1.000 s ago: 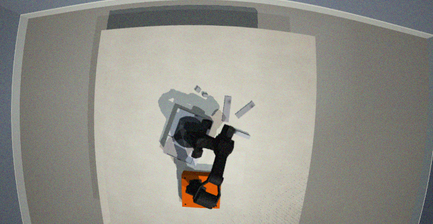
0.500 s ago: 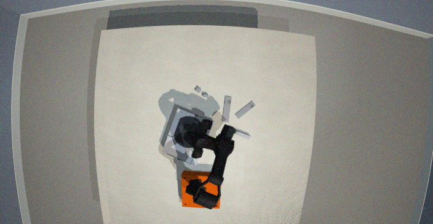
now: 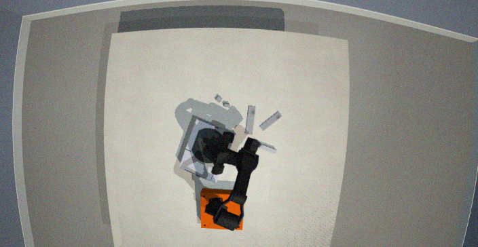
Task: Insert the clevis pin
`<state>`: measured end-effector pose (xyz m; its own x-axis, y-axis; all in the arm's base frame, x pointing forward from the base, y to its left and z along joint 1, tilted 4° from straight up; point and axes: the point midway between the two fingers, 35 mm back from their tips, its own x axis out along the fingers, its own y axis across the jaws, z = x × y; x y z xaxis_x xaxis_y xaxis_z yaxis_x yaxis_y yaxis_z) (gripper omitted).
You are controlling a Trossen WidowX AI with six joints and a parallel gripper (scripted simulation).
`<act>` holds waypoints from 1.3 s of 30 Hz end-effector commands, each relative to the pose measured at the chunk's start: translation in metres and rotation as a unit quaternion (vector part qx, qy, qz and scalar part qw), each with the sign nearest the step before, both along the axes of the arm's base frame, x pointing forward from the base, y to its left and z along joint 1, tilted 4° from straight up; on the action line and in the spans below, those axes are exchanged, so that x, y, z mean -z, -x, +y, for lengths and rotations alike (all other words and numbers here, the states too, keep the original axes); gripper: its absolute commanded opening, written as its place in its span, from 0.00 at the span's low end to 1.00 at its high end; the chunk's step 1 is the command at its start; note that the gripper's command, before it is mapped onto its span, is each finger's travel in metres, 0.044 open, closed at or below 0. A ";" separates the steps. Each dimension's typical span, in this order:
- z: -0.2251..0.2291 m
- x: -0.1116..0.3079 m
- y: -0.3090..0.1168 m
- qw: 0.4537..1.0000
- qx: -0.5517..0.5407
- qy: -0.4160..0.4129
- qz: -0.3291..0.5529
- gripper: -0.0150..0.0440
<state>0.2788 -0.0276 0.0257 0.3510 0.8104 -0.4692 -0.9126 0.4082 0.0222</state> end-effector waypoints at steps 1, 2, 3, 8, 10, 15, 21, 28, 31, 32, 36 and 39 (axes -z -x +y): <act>-0.001 0.001 0.001 1.000 -0.001 -0.008 0.002 0.25; -0.001 0.001 0.001 1.000 0.000 -0.014 0.003 0.25; -0.002 0.001 0.001 1.000 0.000 -0.016 0.004 0.25; 0.000 0.001 0.001 1.000 0.000 -0.003 0.009 0.25; 0.000 0.000 0.001 1.000 0.000 -0.001 0.009 0.25; 0.000 0.000 0.000 1.000 -0.001 0.002 0.010 0.25; 0.000 0.001 0.001 1.000 -0.001 0.006 0.009 0.25; 0.001 0.002 0.004 1.000 -0.001 0.001 0.002 0.25; 0.001 0.002 0.004 1.000 -0.001 0.001 0.002 0.25; 0.001 0.002 0.005 1.000 -0.001 0.001 0.002 0.25; 0.001 0.002 0.006 1.000 -0.001 0.001 0.002 0.25; 0.001 0.002 0.006 1.000 -0.001 0.001 0.002 0.25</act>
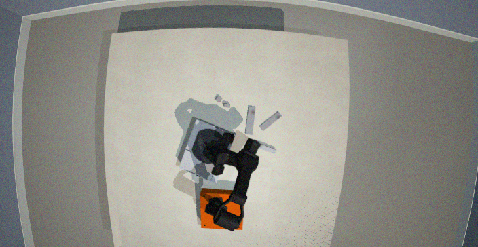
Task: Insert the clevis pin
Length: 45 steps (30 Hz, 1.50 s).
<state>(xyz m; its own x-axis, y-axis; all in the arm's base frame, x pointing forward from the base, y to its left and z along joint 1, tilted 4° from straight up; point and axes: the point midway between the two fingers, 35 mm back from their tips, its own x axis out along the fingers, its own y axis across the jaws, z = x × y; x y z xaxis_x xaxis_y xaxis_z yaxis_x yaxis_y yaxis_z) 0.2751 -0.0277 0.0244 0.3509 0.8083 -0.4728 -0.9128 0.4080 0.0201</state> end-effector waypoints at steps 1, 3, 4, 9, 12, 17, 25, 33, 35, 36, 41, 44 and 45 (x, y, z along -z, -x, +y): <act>0.001 0.000 0.003 1.000 -0.001 -0.001 0.002 0.25; 0.001 0.000 0.003 1.000 -0.001 -0.001 0.002 0.25; 0.001 0.000 0.003 1.000 -0.001 -0.001 0.002 0.25; 0.001 0.000 0.004 1.000 -0.001 -0.001 0.002 0.25; 0.002 0.000 0.005 1.000 -0.001 -0.001 0.002 0.25; 0.002 0.000 0.005 1.000 -0.001 -0.001 0.002 0.25; 0.002 0.000 0.007 1.000 -0.001 -0.001 0.002 0.25; 0.003 0.000 0.008 1.000 -0.001 -0.001 0.002 0.25; 0.003 0.000 0.009 1.000 -0.001 -0.001 0.002 0.25; 0.003 0.000 0.009 1.000 -0.001 -0.001 0.002 0.25; 0.003 0.000 0.010 1.000 -0.001 -0.001 0.002 0.25; 0.004 0.000 0.010 1.000 -0.001 -0.001 0.002 0.25; 0.004 0.000 0.010 1.000 -0.001 -0.001 0.002 0.25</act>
